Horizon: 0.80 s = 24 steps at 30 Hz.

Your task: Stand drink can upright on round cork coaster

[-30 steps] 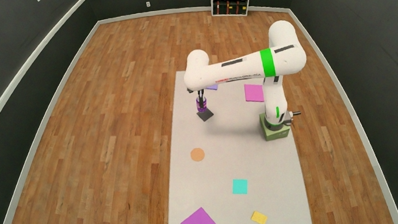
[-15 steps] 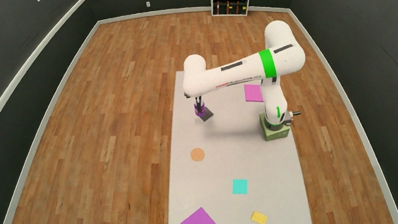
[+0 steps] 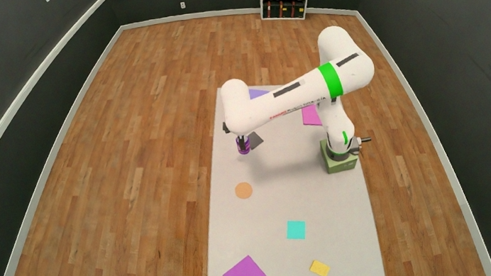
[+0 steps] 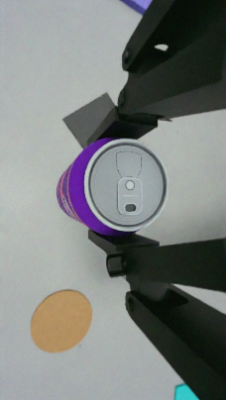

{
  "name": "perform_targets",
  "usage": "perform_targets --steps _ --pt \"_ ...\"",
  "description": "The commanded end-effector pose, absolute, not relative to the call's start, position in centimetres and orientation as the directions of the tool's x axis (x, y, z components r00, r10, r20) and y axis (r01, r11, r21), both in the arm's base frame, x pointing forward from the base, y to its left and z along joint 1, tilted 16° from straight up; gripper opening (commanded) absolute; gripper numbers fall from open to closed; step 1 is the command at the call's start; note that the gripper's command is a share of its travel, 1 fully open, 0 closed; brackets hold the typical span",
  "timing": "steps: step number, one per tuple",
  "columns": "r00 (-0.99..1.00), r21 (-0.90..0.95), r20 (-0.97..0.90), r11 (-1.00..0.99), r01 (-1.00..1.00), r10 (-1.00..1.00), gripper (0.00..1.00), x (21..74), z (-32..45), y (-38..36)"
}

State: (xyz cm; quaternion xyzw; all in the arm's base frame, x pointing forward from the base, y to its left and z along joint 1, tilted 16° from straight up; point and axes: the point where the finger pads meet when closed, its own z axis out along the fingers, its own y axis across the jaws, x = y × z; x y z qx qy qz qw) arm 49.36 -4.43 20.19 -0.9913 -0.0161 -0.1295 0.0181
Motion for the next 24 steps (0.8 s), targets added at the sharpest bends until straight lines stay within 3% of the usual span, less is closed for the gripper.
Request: perform_targets --steps 1,24 --pt "0.966 -0.029 0.258 -0.999 0.035 0.027 0.10 49.8 20.4 -2.3" --pt "0.963 -0.027 0.267 -0.999 0.035 0.027 0.10 50.3 21.5 9.9"
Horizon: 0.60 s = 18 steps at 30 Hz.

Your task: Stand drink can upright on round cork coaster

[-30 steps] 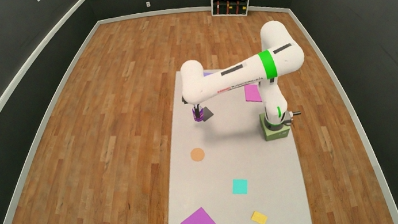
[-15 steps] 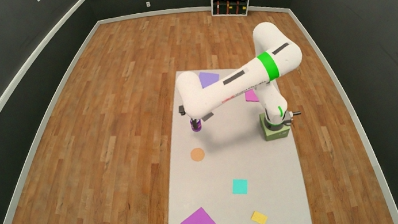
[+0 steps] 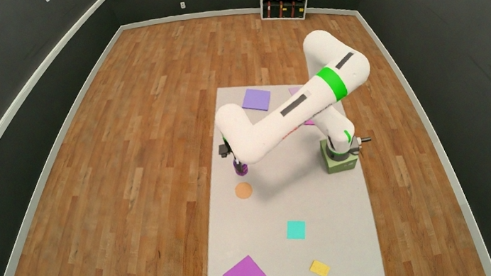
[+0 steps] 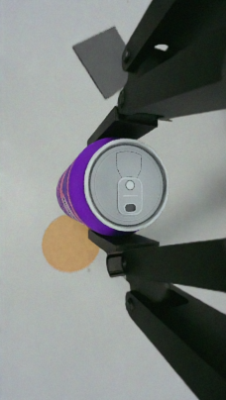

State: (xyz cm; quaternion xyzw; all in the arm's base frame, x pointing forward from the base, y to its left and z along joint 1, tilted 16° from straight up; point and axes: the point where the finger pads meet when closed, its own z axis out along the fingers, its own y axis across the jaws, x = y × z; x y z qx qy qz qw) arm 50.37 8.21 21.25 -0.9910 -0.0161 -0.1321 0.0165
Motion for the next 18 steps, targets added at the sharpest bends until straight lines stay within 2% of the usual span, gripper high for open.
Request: perform_targets --steps 1,18 --pt "0.963 -0.027 0.268 -0.999 0.035 0.027 0.10 50.3 21.5 10.4" --pt "0.961 -0.030 0.277 -0.999 0.036 0.026 0.10 49.7 22.0 15.0"
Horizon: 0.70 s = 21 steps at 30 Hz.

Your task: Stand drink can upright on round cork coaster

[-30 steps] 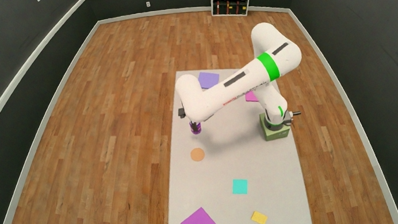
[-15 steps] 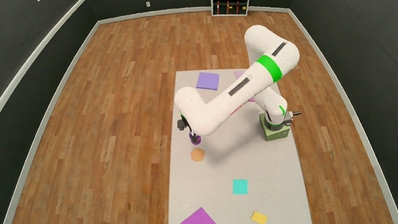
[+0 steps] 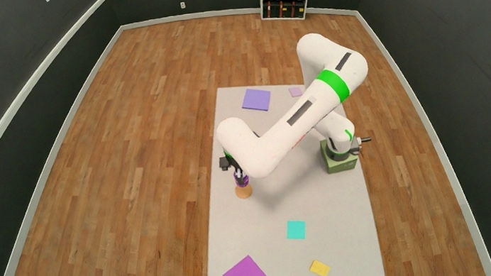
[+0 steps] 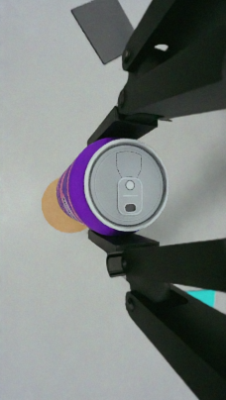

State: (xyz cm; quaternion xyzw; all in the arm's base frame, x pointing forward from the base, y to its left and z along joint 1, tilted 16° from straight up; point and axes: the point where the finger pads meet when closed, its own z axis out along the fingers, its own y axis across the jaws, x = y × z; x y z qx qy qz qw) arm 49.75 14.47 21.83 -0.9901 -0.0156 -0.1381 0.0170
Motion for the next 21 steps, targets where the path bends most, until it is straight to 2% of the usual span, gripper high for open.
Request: perform_targets --steps 1,17,21 --pt "0.960 -0.030 0.277 -0.999 0.036 0.026 0.10 49.7 22.0 15.2" --pt "0.960 -0.030 0.279 -0.999 0.036 0.026 0.10 49.6 22.0 15.8" --pt "0.960 -0.031 0.279 -0.999 0.036 0.026 0.10 50.1 20.1 15.9"
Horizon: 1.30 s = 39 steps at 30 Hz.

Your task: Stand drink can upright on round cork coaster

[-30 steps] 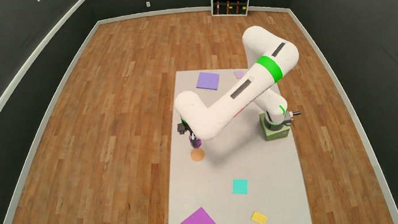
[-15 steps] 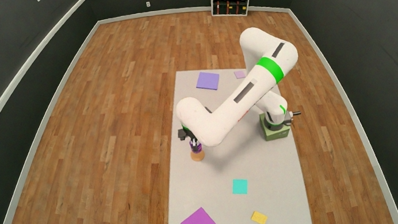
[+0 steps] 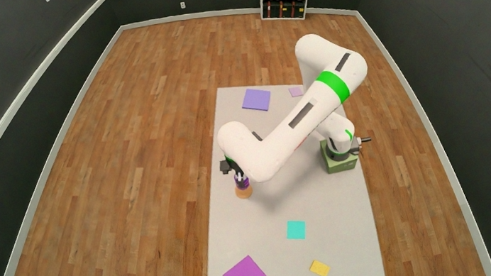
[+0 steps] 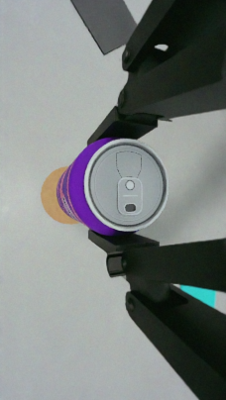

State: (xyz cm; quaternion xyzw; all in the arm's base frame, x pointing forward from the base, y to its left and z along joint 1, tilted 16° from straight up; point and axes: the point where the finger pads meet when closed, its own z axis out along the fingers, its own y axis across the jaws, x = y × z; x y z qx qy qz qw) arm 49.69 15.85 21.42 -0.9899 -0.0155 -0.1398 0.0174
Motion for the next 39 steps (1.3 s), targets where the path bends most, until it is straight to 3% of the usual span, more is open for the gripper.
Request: perform_targets --steps 1,9,39 --pt "0.960 -0.031 0.279 -0.999 0.036 0.026 0.10 50.1 20.1 15.9" --pt "0.960 -0.031 0.278 -0.999 0.036 0.026 0.10 51.8 14.2 16.1" --pt "0.960 -0.031 0.278 -0.999 0.036 0.026 0.10 52.4 12.6 16.2"
